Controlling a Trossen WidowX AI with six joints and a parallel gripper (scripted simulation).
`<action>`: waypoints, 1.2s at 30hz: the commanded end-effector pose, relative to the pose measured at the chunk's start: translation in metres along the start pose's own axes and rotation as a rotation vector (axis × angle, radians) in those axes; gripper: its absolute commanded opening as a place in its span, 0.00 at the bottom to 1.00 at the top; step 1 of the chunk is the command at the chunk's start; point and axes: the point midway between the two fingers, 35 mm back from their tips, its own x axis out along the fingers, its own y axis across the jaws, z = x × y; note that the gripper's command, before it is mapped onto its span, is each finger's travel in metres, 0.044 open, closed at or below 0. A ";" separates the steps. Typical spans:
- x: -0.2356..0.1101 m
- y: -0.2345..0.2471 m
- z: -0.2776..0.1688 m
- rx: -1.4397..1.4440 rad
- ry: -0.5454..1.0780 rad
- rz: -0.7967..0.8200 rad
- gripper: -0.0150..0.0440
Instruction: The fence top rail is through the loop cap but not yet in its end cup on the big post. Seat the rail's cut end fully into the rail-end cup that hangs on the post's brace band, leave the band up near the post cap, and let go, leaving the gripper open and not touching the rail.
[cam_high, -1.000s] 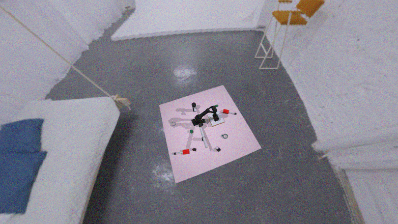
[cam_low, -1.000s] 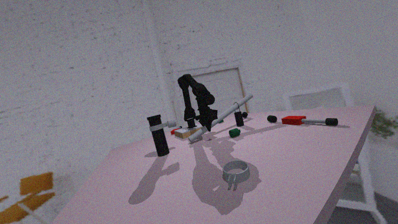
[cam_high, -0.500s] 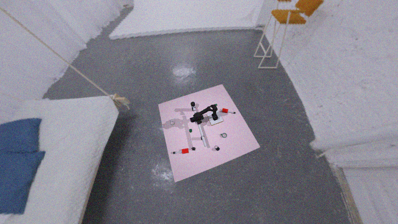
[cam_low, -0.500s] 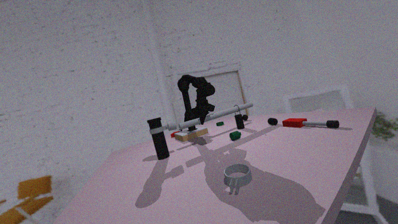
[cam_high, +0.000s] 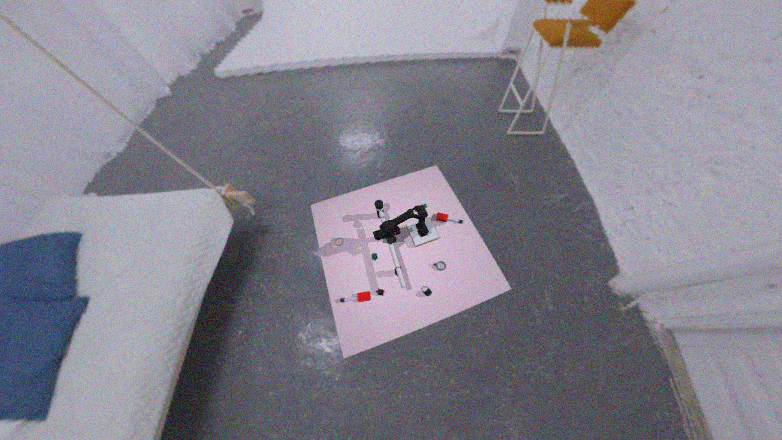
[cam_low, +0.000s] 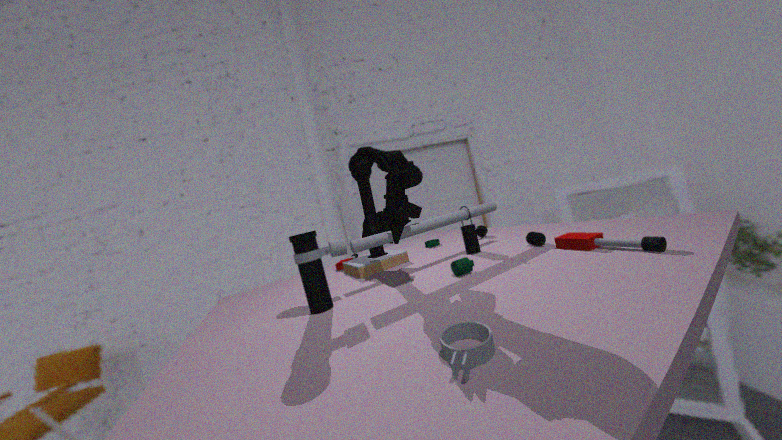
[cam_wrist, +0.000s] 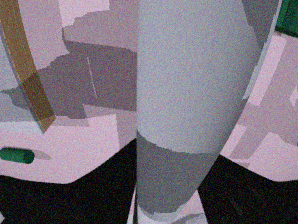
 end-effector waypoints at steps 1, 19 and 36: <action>0.000 0.000 0.000 -0.001 -0.001 -0.002 0.25; -0.008 -0.002 -0.008 -0.001 -0.001 -0.002 0.25; 0.001 0.000 -0.024 -0.003 -0.005 0.004 0.25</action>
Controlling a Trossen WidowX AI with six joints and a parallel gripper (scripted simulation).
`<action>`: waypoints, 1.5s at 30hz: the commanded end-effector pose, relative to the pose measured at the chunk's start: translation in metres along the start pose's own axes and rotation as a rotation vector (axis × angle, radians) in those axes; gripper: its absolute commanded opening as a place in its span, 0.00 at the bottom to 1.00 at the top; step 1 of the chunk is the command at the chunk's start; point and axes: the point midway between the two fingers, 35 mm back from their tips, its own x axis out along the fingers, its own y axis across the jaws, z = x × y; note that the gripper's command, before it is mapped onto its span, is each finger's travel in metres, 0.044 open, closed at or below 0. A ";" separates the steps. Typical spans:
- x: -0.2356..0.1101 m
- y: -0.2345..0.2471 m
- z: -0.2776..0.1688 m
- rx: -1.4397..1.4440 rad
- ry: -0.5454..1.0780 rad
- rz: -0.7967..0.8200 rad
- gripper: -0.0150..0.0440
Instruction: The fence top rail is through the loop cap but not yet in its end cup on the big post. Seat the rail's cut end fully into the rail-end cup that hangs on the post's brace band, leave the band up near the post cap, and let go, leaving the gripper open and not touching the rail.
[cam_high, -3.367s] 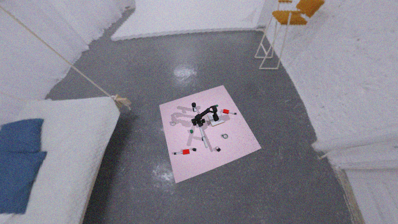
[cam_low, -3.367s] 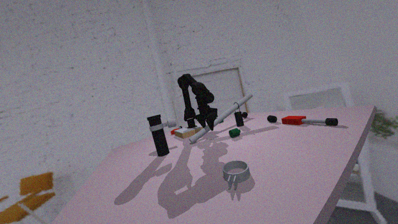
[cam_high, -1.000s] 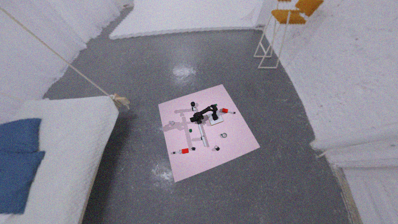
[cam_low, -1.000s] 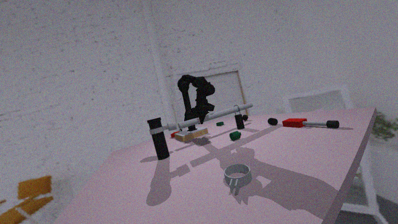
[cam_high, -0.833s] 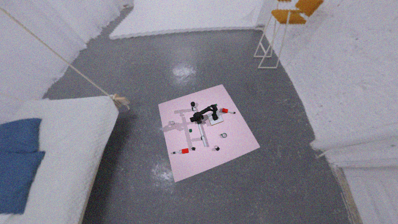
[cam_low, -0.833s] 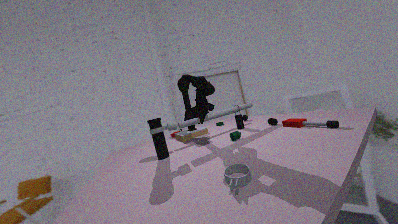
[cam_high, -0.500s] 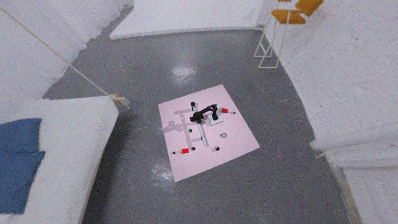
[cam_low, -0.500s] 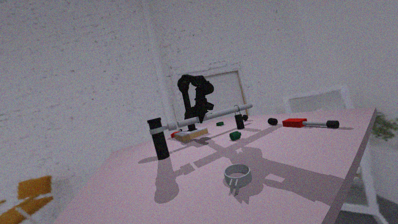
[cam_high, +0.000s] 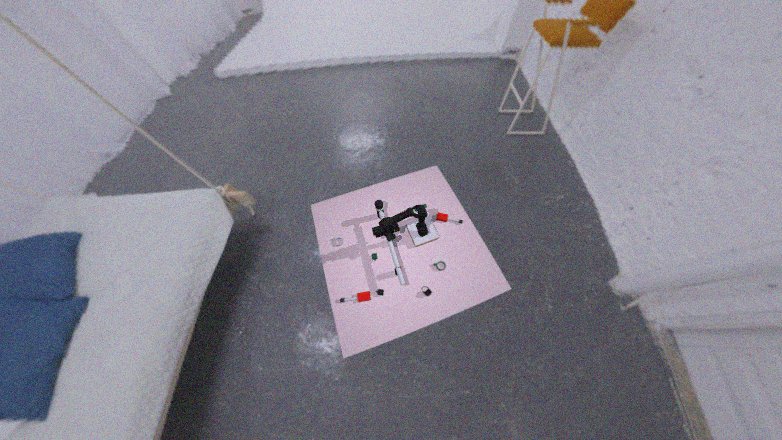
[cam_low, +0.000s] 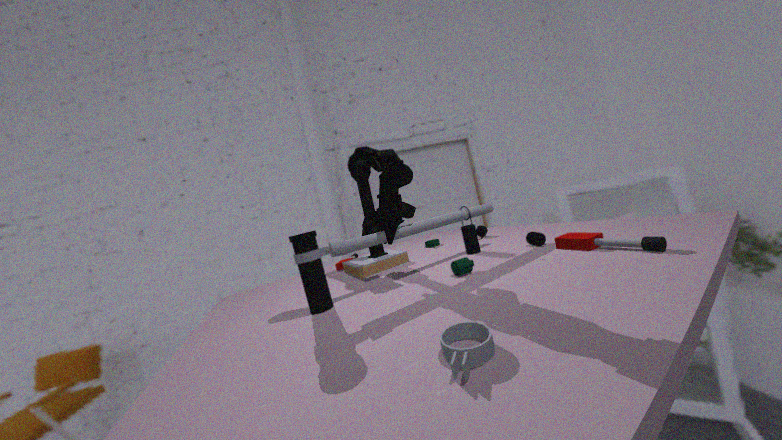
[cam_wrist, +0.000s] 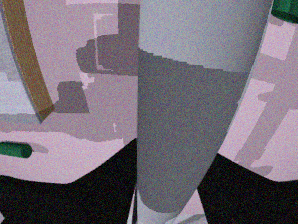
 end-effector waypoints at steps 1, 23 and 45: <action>0.000 0.000 -0.004 0.001 0.011 -0.003 0.25; -0.001 0.000 -0.001 0.001 0.003 0.000 0.25; -0.004 0.000 -0.003 0.001 0.014 0.000 0.25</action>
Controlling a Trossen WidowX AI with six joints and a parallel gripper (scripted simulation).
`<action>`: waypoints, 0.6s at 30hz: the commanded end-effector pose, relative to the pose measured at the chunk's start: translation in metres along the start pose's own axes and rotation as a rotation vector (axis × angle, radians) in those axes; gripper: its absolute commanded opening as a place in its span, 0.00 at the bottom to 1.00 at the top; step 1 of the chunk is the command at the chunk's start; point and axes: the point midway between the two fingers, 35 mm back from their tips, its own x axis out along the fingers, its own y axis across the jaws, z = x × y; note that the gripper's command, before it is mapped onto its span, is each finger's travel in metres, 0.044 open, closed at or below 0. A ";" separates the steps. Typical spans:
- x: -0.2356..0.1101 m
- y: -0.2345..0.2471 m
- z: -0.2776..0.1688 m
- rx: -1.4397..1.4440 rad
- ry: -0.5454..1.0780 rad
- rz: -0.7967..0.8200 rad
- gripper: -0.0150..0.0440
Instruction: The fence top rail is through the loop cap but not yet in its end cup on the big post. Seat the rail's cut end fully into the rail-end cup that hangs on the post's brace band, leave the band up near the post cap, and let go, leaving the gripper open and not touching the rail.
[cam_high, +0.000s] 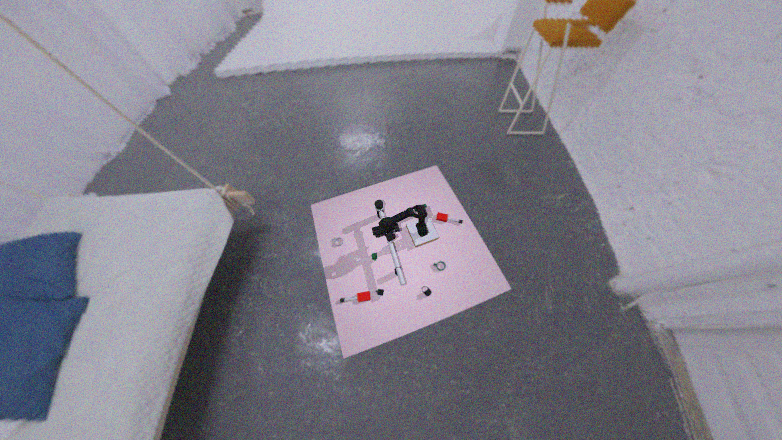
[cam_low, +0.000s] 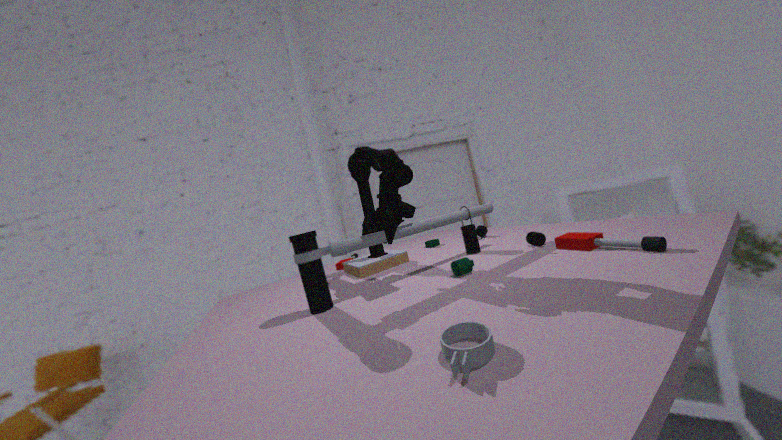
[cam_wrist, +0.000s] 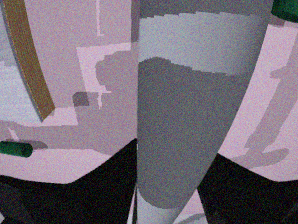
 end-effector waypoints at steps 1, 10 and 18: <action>-0.003 0.000 -0.002 0.001 0.011 -0.001 0.25; -0.004 0.000 -0.003 0.001 0.014 -0.001 0.25; -0.004 0.000 -0.004 0.001 0.015 -0.001 0.25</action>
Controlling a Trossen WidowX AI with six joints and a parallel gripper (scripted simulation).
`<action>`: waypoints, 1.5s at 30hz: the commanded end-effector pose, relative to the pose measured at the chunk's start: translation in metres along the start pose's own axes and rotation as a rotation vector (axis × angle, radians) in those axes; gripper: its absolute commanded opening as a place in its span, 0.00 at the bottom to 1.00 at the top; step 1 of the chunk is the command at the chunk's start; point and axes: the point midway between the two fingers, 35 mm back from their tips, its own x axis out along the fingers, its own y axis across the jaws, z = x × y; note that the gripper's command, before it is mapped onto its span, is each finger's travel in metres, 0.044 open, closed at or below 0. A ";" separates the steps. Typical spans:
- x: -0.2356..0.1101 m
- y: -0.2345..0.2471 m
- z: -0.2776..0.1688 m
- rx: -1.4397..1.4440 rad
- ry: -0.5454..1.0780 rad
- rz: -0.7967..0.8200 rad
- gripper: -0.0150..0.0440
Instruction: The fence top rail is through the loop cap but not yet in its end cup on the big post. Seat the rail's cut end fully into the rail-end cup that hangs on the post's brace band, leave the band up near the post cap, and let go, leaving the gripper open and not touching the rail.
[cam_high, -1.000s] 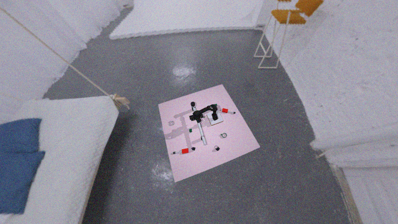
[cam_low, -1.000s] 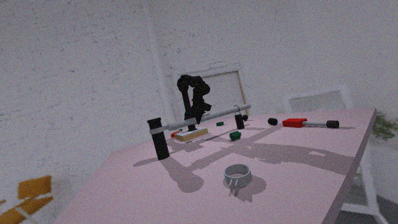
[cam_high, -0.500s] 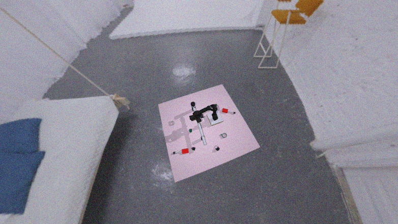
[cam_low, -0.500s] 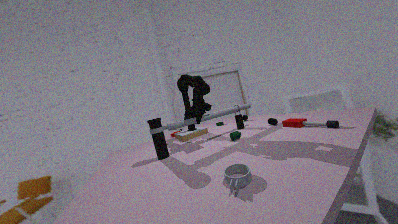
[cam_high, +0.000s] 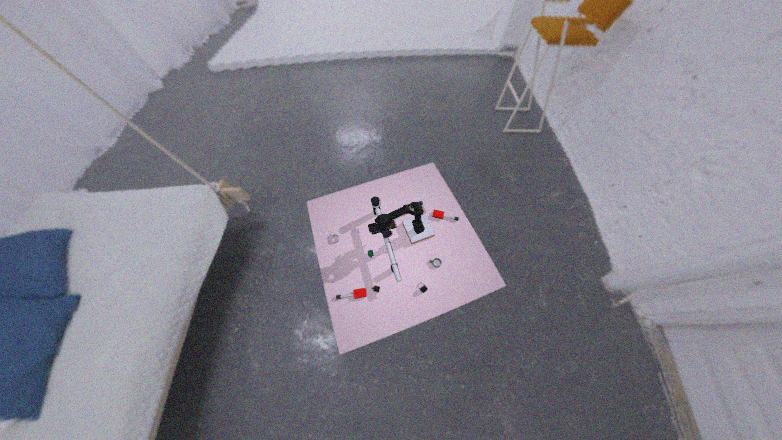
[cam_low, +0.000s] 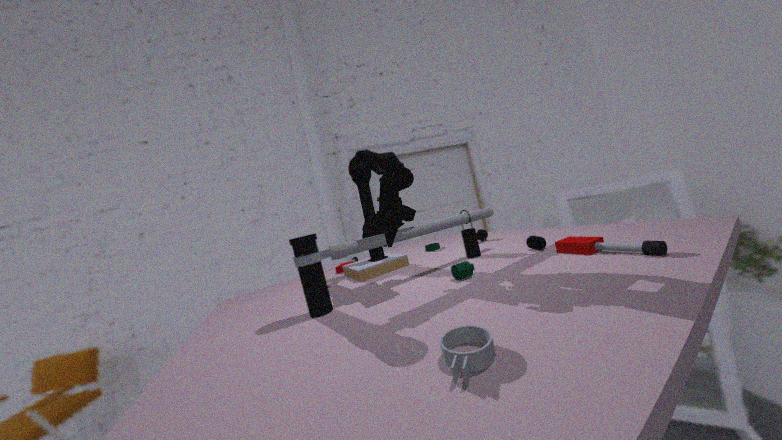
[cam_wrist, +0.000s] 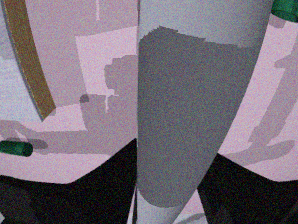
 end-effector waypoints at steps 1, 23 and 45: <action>-0.003 0.001 -0.003 0.001 0.013 -0.001 0.25; -0.001 0.000 -0.001 0.000 0.001 0.001 0.25; 0.002 0.001 -0.019 0.000 0.003 0.001 0.25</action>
